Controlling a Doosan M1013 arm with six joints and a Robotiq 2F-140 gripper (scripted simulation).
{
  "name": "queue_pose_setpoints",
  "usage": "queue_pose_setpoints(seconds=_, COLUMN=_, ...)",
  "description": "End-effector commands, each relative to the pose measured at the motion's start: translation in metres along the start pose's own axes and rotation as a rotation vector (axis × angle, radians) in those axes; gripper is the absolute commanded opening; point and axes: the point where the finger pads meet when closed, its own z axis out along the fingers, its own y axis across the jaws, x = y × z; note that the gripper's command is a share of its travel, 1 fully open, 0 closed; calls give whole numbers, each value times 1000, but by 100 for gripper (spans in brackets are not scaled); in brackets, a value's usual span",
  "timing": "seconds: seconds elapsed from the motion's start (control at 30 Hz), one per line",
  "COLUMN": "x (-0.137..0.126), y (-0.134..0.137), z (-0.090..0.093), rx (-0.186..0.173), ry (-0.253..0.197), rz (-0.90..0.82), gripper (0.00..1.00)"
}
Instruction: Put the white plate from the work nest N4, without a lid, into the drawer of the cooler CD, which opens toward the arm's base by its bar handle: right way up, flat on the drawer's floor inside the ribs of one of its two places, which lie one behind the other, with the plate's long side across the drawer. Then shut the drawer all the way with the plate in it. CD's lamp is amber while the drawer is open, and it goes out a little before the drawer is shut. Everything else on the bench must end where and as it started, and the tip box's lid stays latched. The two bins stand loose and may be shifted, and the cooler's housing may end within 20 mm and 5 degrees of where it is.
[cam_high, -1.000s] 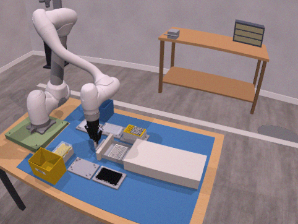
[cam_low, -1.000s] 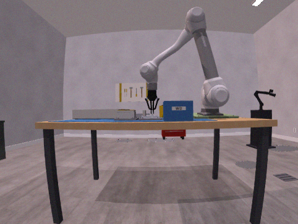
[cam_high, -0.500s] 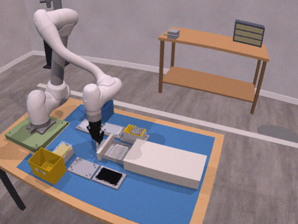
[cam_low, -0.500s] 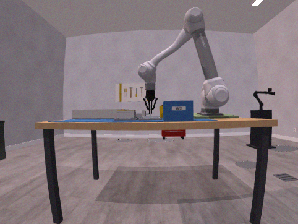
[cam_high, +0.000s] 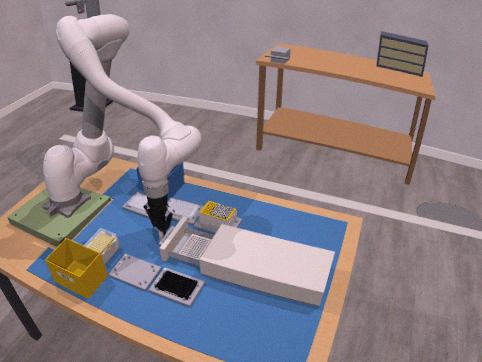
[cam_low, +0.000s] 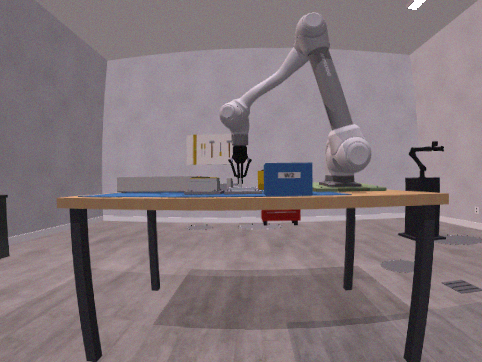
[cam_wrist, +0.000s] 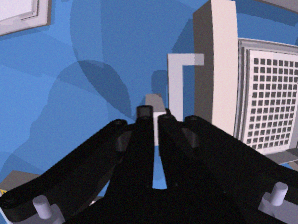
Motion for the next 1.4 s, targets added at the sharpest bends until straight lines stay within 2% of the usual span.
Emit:
queue_pose_setpoints(seconds=0.0, x=0, y=5, z=0, rx=0, ry=0, rz=0, gripper=0)
queue_pose_setpoints(seconds=1.37, x=0, y=49, z=0, rx=0, ry=0, rz=0, gripper=0)
